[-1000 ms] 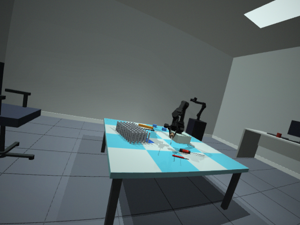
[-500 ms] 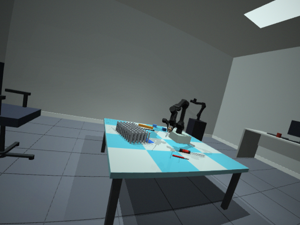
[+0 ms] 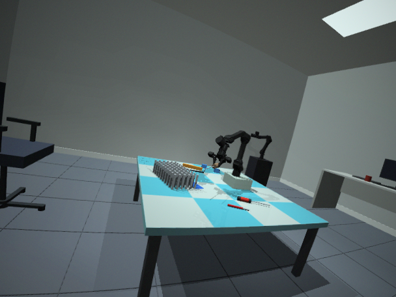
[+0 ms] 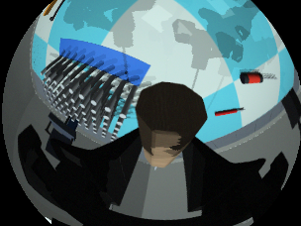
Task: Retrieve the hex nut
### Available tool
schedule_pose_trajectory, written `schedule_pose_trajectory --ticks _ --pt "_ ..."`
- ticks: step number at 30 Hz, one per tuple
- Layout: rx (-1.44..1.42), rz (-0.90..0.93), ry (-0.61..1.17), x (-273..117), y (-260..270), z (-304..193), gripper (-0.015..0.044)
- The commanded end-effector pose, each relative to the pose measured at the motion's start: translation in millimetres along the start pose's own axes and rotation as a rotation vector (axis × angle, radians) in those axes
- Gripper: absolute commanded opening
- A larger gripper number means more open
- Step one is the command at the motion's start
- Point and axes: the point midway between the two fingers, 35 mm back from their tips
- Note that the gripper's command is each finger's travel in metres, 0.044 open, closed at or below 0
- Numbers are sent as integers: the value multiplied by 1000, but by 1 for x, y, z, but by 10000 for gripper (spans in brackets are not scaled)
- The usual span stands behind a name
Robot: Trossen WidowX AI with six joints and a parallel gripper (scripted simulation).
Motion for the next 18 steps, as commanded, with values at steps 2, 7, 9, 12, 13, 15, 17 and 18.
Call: schedule_pose_trajectory --ticks 2,7,9,12,13,15,17,18 --pt "44 26 3 -12 18 16 0" --pt "96 59 -6 -23 36 37 0" --pt "116 74 -13 -27 42 46 0" --pt "145 95 -23 -33 51 60 0" --pt "154 102 -26 -35 53 64 0" --pt "173 116 -32 -39 58 73 0" --pt "195 126 -32 -43 62 81 0" --pt "207 131 -31 -46 64 85 0"
Point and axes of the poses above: the point midway between the two fingers, 35 mm back from their tips, its own x axis out along the fingers, its own y axis across the jaws, z = x × y, and after that the axes turned 3 degrees about -x, right-handed
